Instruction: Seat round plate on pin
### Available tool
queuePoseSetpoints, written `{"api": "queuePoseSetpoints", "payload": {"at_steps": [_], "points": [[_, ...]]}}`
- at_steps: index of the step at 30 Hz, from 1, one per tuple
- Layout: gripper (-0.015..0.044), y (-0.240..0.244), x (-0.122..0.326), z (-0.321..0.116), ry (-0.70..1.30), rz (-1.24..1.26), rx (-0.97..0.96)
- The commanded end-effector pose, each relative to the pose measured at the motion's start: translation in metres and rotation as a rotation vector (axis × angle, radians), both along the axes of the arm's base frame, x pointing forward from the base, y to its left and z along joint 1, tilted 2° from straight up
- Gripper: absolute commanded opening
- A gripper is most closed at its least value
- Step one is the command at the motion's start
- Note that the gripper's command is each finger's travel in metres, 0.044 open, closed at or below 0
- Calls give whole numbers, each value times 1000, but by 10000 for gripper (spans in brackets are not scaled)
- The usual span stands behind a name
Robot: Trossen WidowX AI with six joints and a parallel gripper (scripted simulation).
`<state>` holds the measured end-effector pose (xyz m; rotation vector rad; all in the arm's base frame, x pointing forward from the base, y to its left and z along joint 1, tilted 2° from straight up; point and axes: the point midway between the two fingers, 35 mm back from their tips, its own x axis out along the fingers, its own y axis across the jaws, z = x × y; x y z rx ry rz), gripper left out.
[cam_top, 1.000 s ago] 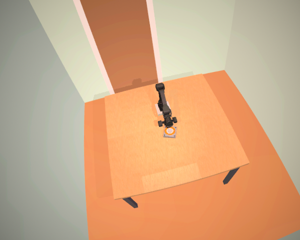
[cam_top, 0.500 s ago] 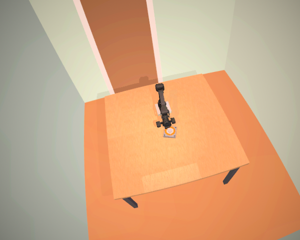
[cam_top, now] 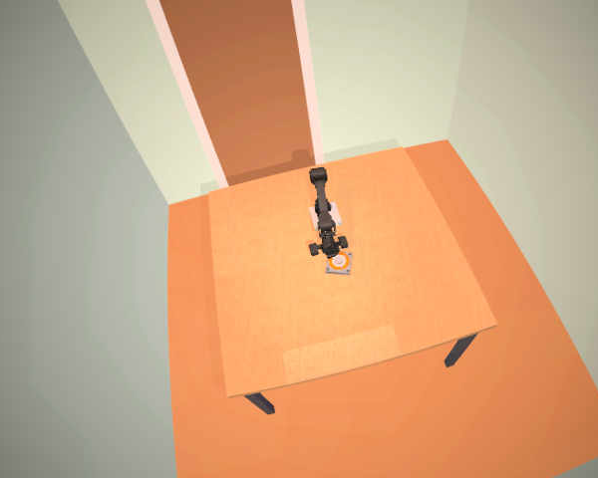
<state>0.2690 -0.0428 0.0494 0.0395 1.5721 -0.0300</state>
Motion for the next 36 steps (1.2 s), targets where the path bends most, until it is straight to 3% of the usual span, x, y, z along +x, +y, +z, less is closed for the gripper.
{"api": "queuePoseSetpoints", "payload": {"at_steps": [1, 9, 19, 36], "points": [[0, -3, 4, -1, 1, 4, -4], [0, -6, 7, -3, 1, 4, -4], [0, -4, 5, 40, 1, 4, -4], [0, -4, 5, 32, 9, 1, 0]]}}
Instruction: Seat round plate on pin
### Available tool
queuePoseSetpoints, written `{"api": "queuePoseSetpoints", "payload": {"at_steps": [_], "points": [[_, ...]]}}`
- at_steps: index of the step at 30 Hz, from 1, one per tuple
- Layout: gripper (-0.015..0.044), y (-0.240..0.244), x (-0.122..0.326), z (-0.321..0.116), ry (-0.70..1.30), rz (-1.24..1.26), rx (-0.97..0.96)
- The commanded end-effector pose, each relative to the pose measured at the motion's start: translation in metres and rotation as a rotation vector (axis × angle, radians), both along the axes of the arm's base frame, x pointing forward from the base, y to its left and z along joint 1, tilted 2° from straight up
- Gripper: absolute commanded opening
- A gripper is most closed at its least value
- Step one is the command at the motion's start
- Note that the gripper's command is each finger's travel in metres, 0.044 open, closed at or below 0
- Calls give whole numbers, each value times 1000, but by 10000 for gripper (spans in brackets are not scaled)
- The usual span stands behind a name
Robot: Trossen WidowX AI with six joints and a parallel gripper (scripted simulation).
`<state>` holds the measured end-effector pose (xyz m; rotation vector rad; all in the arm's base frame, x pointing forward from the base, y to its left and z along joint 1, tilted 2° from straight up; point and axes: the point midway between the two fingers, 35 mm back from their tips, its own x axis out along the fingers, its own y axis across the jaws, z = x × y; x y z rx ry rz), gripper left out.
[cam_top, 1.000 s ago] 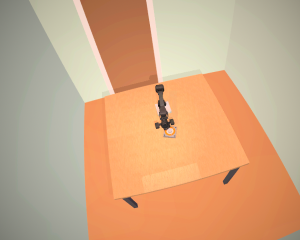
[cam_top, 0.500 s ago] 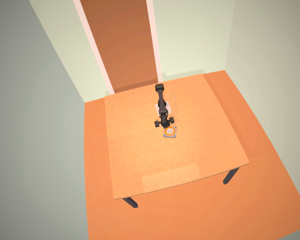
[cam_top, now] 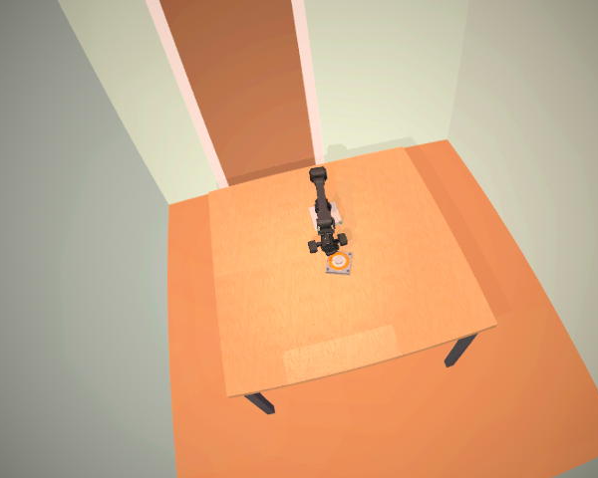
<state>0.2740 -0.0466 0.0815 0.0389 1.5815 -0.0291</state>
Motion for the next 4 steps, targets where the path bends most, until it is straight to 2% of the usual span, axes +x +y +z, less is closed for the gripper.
{"api": "queuePoseSetpoints", "payload": {"at_steps": [1, 4], "points": [[0, 0, 0, 0, -1, 0, 0], [0, 0, 0, 0, -1, 0, 0]]}}
